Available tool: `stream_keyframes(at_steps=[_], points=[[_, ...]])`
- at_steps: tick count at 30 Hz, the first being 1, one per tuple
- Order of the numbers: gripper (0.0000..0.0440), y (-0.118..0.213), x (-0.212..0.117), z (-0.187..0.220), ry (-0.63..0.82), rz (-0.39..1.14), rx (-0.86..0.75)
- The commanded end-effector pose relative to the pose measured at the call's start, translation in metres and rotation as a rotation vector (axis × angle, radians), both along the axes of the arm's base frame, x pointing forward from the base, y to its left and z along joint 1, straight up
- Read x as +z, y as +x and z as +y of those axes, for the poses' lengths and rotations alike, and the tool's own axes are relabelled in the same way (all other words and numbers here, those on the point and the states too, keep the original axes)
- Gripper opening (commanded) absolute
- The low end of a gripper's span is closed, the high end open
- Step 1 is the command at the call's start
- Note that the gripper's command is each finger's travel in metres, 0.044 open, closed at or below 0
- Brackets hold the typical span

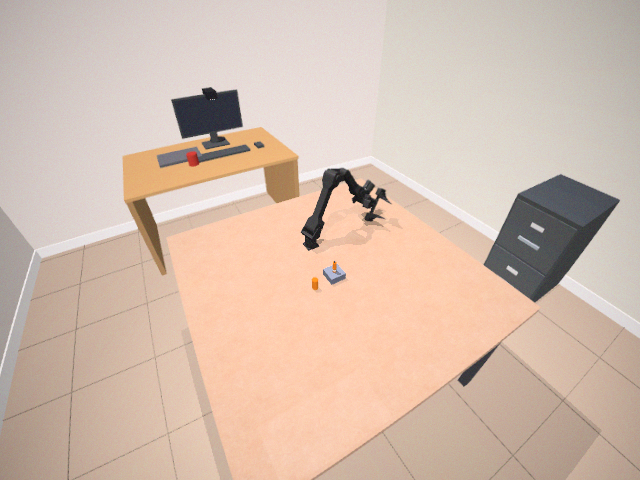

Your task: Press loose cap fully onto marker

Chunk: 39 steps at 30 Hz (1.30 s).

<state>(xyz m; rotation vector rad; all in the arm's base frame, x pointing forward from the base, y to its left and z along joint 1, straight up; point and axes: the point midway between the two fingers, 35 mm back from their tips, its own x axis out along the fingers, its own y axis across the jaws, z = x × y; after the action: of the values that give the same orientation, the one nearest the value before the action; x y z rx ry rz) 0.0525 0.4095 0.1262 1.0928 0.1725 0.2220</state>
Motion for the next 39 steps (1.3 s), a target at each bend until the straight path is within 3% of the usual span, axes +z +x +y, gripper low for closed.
stream_keyframes(at_steps=[1, 6, 8, 39], points=[[0.0375, 0.003, 0.002, 0.000, 0.000, 0.004, -0.004], [0.0249, 0.019, 0.011, 0.000, -0.017, 0.030, -0.024], [0.0226, 0.026, 0.014, 0.000, -0.027, 0.045, -0.031], [0.0291, 0.116, 0.060, -0.024, -0.064, 0.311, -0.102]])
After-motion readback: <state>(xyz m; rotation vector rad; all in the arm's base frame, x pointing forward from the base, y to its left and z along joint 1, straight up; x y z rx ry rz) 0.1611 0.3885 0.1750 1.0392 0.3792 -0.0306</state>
